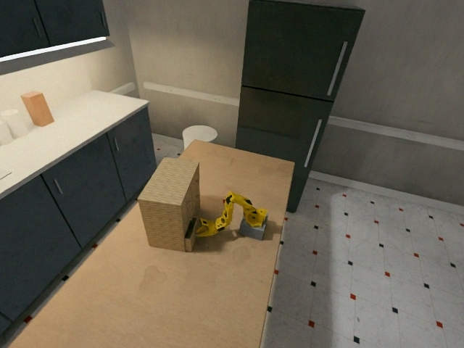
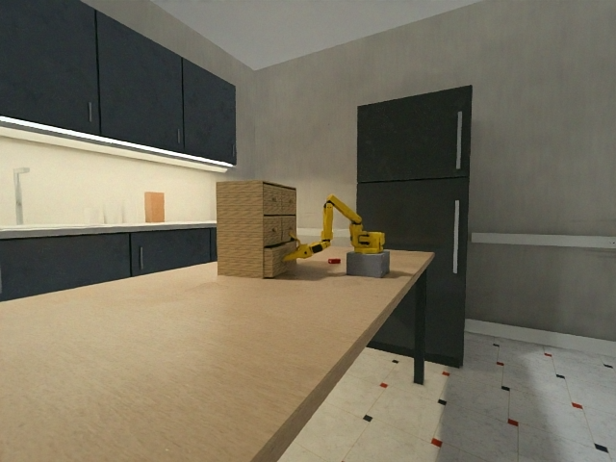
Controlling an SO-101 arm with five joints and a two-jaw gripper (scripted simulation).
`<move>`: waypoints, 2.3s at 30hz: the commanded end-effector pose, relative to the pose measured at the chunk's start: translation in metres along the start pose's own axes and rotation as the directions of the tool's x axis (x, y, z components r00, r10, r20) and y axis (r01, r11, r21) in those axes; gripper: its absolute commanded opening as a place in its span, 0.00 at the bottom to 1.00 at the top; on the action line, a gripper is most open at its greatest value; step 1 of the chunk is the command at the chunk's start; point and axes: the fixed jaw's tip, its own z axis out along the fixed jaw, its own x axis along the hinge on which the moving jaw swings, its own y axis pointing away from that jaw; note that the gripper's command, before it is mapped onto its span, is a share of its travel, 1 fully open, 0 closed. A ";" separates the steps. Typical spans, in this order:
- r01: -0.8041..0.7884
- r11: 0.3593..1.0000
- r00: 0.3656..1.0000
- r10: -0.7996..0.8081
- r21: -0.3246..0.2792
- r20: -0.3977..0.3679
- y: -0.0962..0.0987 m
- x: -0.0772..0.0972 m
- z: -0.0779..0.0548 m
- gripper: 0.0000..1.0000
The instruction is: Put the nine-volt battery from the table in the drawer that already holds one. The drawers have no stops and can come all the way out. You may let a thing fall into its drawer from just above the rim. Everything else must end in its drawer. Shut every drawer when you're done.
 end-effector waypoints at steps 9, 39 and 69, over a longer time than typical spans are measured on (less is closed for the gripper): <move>0.002 1.000 1.000 -0.002 0.023 -0.014 -0.007 0.001 0.010 0.00; -0.008 0.999 1.000 0.008 0.052 -0.014 -0.017 -0.005 0.028 0.00; -0.008 0.998 1.000 0.009 0.054 -0.014 -0.019 -0.006 0.032 0.00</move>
